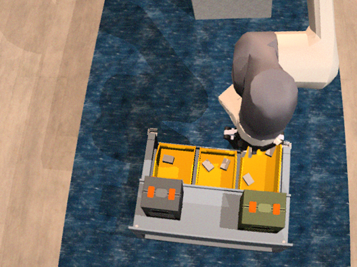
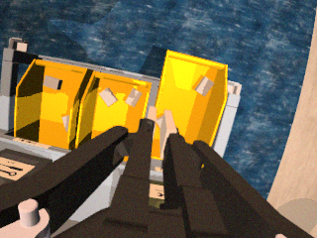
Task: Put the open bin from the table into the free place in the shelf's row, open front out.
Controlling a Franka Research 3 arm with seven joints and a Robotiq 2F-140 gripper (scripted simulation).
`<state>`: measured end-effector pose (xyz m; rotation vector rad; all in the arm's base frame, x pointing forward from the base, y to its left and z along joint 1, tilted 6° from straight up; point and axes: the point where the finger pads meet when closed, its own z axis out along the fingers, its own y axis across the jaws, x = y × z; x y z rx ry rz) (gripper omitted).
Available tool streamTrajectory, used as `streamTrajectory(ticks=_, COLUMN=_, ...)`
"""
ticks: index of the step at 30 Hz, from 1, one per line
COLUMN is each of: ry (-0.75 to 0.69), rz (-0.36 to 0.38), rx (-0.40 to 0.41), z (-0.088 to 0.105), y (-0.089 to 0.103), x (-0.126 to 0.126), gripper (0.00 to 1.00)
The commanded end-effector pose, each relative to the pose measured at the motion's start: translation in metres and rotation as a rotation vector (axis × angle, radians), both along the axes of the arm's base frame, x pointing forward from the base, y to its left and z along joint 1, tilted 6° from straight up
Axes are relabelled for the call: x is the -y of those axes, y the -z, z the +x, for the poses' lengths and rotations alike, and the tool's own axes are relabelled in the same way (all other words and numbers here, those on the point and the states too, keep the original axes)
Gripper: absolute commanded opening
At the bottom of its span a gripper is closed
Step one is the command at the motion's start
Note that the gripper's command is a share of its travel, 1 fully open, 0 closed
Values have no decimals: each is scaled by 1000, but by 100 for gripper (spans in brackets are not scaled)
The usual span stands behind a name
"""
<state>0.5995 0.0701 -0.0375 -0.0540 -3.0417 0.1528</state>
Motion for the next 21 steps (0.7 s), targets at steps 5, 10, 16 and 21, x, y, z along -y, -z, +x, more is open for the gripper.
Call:
streamTrajectory(ticks=5, ry=6, rz=-6, rx=-7, z=-3, y=-7, x=1, gripper=6)
streamTrajectory(ticks=10, ry=6, rz=-6, rx=-7, z=-3, y=-10, x=1, gripper=6)
streamTrajectory(ticks=16, ry=6, rz=-6, rx=-7, z=-3, y=-12, x=1, gripper=6)
streamTrajectory(ticks=21, ry=6, rz=-6, rx=-7, z=-3, y=-13, x=1, gripper=6)
